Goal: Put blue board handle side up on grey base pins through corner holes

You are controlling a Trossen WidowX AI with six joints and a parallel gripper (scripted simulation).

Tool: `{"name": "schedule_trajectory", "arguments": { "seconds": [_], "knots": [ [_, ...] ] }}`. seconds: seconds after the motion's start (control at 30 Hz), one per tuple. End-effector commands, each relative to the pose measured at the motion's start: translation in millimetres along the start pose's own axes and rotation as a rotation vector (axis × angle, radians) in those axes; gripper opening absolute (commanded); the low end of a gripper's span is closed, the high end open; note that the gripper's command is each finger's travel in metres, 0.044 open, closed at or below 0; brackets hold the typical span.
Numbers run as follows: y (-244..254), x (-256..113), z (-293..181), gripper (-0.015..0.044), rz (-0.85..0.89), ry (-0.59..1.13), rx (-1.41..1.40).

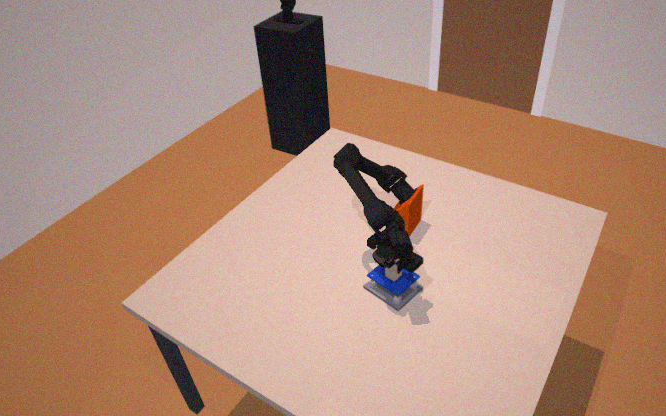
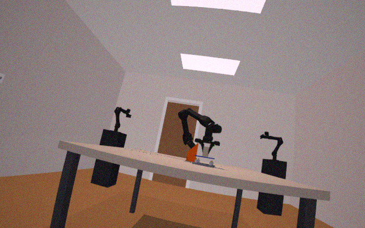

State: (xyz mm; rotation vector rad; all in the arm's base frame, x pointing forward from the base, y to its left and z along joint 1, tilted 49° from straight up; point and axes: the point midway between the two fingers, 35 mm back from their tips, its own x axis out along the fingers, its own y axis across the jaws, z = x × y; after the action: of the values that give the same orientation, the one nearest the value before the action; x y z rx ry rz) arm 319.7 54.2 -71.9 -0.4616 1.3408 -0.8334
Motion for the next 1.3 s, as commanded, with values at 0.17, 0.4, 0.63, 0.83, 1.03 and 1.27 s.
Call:
{"name": "schedule_trajectory", "arguments": {
  "seconds": [0.17, 0.4, 0.63, 0.83, 1.03, 1.27],
  "knots": [
    [0, 6, -1, 0.0000, -0.003, -0.001, -0.005],
    [0, 4, 0, 0.0000, 0.000, 0.000, -0.001],
    [0, 7, 0, 0.0000, -0.001, 0.000, 0.000],
    [0, 10, 0, 0.0000, -0.001, 0.000, -0.005],
    [-1, 12, 0, 0.0000, -0.001, 0.000, -0.007],
    [-1, 15, 0, 0.0000, -0.001, 0.000, -0.006]
  ]
}}
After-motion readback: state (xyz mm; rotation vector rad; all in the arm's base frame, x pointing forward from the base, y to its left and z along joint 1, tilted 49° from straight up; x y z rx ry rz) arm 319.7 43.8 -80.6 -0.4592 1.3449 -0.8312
